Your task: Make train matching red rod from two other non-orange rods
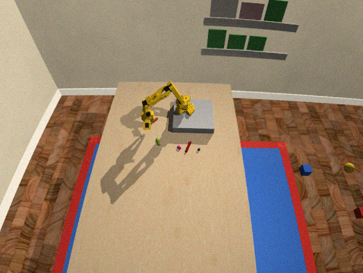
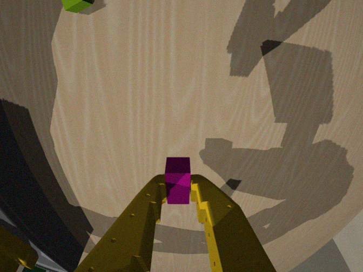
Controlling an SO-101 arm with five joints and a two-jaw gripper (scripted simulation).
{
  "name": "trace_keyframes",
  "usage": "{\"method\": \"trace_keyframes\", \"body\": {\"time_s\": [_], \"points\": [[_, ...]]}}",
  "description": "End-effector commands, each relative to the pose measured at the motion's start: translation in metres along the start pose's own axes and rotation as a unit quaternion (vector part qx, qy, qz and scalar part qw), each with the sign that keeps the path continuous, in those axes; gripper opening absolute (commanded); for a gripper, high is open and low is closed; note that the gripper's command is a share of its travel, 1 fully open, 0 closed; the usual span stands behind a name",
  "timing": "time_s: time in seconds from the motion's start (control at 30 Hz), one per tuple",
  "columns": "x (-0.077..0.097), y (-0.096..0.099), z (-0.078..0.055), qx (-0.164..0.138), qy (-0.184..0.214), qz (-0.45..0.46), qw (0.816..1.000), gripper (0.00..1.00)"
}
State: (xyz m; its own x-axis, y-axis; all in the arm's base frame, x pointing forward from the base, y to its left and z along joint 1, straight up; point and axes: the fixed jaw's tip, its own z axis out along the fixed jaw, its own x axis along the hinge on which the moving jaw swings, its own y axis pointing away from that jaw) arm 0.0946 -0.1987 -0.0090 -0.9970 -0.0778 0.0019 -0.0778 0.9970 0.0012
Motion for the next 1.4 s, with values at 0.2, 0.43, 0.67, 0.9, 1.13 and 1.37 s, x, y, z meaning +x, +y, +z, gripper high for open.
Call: {"method": "trace_keyframes", "body": {"time_s": [0.2,0.43,0.67,0.9,1.13,1.37], "points": [[0.003,0.001,0.009,-0.002,0.000,0.002,1.000,0.00],[0.003,0.001,0.015,-0.002,0.000,0.002,1.000,0.00],[0.003,0.001,0.019,-0.002,0.000,0.002,1.000,0.00],[0.004,0.005,0.025,-0.015,0.005,0.002,1.000,0.00],[0.004,0.005,0.025,-0.015,0.005,0.002,1.000,0.00],[0.004,0.005,0.025,-0.015,0.005,0.002,1.000,0.00]]}}
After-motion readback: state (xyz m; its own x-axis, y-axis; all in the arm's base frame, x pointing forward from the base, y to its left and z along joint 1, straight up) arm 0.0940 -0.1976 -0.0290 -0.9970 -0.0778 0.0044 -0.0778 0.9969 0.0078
